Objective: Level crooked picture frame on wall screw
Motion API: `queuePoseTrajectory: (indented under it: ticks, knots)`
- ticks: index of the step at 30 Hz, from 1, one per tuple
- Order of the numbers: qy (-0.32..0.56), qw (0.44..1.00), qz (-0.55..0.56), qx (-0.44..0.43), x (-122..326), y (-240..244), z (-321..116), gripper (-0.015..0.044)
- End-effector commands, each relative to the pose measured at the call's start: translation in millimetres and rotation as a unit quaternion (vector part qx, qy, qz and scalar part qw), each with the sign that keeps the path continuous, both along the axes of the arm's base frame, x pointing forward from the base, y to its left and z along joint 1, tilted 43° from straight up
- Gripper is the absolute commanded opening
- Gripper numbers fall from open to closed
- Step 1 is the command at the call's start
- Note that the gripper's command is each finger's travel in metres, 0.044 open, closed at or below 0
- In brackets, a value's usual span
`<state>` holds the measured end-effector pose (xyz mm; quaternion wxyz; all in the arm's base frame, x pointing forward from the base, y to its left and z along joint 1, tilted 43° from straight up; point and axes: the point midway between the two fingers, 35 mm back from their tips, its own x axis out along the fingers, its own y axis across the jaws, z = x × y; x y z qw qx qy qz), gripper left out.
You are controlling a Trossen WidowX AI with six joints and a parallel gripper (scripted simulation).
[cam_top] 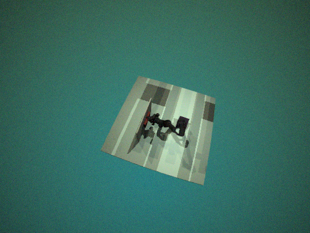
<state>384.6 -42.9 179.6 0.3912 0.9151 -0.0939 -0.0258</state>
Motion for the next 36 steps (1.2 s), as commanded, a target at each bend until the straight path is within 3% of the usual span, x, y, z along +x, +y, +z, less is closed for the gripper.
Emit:
queuePoseTrajectory:
  ticks: [1, 5, 16, 23, 36]
  knots:
    - [0.0, 1.0, 0.0, -0.002, 0.0, 0.0, 0.1, 0.026]
    - [0.002, 1.0, 0.0, -0.008, -5.4, 1.8, 1.6, 0.026]
    - [0.024, 0.993, -0.008, -0.119, -93.4, 21.2, -2.8, 0.026]
    - [0.021, 0.992, -0.007, -0.122, -96.4, 23.2, 5.3, 0.026]
    - [0.035, 0.984, -0.01, -0.176, -153.8, 30.0, 34.3, 0.026]
